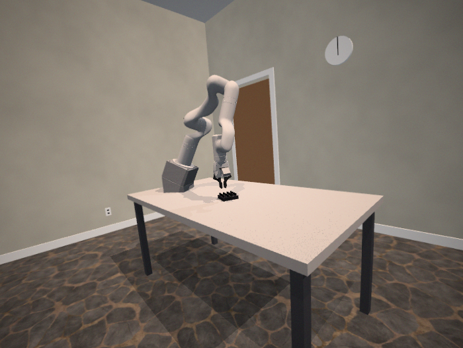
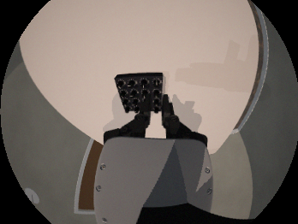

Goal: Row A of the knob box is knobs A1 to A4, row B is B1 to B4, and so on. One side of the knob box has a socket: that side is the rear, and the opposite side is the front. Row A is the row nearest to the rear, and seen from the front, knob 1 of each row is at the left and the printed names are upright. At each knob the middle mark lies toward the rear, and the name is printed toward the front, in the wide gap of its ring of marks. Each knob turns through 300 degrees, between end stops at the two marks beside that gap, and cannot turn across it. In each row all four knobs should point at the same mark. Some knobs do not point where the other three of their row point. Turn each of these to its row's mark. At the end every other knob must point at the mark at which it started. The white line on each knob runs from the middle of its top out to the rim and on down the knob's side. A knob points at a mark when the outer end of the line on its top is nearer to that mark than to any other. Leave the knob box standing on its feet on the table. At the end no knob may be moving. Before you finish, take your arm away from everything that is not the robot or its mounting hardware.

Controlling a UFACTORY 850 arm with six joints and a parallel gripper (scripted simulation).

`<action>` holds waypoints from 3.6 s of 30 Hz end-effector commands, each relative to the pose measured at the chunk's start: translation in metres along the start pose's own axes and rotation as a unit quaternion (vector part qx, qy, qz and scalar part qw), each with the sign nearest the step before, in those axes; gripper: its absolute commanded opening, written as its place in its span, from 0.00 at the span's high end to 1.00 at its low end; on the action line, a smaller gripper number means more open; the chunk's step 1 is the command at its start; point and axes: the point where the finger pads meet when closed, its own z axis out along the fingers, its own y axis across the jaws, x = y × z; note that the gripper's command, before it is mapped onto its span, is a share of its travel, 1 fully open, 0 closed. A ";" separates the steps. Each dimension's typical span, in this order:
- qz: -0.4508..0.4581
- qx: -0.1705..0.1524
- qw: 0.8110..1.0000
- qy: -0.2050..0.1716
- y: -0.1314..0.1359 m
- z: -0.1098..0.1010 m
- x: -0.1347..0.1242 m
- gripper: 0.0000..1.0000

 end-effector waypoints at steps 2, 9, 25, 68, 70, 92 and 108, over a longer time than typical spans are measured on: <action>0.000 0.000 1.000 0.001 0.000 -0.001 0.001 0.81; 0.000 0.000 1.000 0.001 0.000 -0.001 0.001 0.81; 0.000 0.000 1.000 0.001 0.000 -0.001 0.001 0.81; 0.000 0.000 1.000 0.000 -0.001 0.034 0.003 0.81; 0.000 0.000 1.000 0.000 -0.001 0.035 0.003 0.81; 0.000 0.000 1.000 0.000 -0.001 0.042 0.003 0.81; 0.000 0.000 1.000 0.000 -0.001 0.042 0.003 0.81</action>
